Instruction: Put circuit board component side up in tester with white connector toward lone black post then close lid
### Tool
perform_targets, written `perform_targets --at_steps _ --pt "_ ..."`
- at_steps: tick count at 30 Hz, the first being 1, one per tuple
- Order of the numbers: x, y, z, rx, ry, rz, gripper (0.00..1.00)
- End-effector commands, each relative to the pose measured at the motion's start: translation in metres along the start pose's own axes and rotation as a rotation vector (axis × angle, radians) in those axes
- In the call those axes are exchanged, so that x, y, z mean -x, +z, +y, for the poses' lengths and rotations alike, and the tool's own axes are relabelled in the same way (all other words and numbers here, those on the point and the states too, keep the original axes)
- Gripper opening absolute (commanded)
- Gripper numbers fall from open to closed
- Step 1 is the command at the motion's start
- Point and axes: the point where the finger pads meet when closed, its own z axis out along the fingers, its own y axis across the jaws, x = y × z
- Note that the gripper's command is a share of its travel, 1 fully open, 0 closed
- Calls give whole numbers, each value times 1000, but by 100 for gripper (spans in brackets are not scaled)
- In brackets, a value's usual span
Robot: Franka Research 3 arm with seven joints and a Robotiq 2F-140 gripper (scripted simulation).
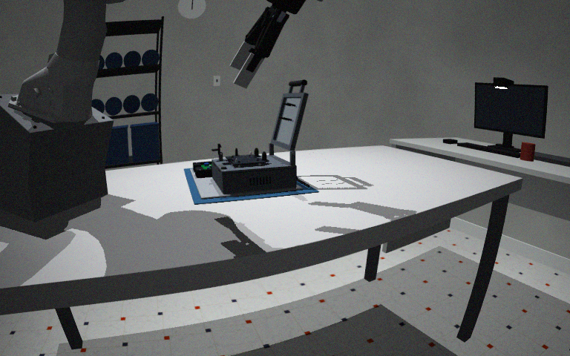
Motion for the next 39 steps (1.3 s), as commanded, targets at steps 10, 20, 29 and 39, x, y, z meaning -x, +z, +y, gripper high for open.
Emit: perform_targets --at_steps 10,20,29,39 --pt "0 0 0 0 0 0 100" --pt "-4 3 -12 29 -61 -2 100" --pt "-19 45 -195 304 -718 -11 100" --pt "-4 66 -277 528 -1271 26 100"
